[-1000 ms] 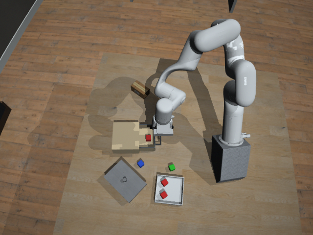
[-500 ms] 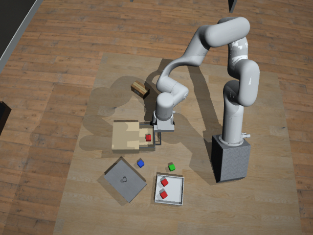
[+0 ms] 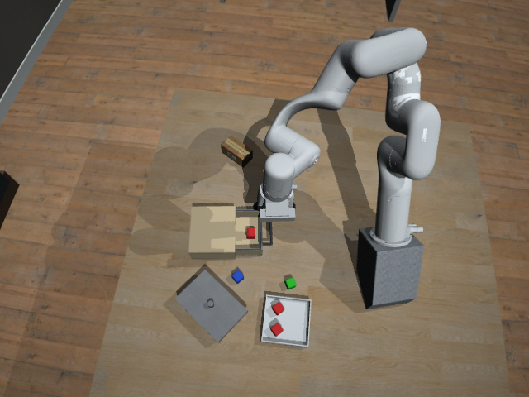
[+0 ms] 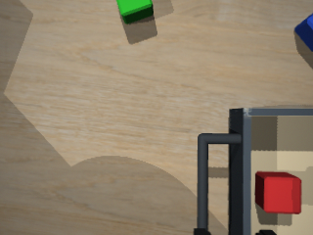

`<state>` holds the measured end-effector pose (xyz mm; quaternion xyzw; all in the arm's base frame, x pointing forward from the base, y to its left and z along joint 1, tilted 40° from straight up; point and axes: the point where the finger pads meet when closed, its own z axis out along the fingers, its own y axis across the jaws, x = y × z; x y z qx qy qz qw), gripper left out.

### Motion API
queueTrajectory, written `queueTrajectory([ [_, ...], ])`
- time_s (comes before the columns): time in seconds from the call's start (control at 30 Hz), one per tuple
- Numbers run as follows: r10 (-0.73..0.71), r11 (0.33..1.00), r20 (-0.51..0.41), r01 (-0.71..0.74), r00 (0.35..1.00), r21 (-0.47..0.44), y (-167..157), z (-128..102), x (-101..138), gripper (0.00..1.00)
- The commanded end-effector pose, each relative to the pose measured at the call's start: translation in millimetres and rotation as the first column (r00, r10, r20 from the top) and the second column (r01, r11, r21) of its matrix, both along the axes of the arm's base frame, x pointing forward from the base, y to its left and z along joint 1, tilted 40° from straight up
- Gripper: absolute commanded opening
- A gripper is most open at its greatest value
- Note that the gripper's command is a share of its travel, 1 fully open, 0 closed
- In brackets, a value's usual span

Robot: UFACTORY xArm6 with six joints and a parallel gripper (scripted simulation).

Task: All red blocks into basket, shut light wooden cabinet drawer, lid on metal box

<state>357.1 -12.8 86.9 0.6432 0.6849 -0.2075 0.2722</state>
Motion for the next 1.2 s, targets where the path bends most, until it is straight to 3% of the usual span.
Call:
queueTrajectory([
  [0.0,0.007,1.0,-0.002,-0.007,1.0,0.001,0.9,0.9,1.4,0.24],
  [0.2,0.064,0.998,-0.05,-0.065,0.997,-0.006,1.4,1.2,4.5,0.24],
  [0.4,0.287,0.955,-0.244,-0.297,0.926,-0.003,3.1,2.2,17.3,0.24],
  [0.57,0.473,0.862,-0.416,-0.505,0.776,0.039,5.0,3.0,33.1,0.24],
  [0.7,0.581,0.765,-0.526,-0.637,0.621,0.092,6.4,3.3,46.0,0.24],
  [0.77,0.581,0.765,-0.526,-0.637,0.621,0.092,6.4,3.3,46.0,0.24],
  [0.8,0.638,0.687,-0.593,-0.711,0.491,0.149,6.7,3.3,48.8,0.24],
  [0.9,0.67,0.619,-0.636,-0.762,0.383,0.193,7.3,3.3,56.3,0.24],
  [1.1,0.702,0.435,-0.709,-0.831,0.07,0.348,8.0,3.1,64.0,0.24],
  [1.17,0.701,0.418,-0.712,-0.832,0.042,0.363,8.0,3.1,64.7,0.24],
])
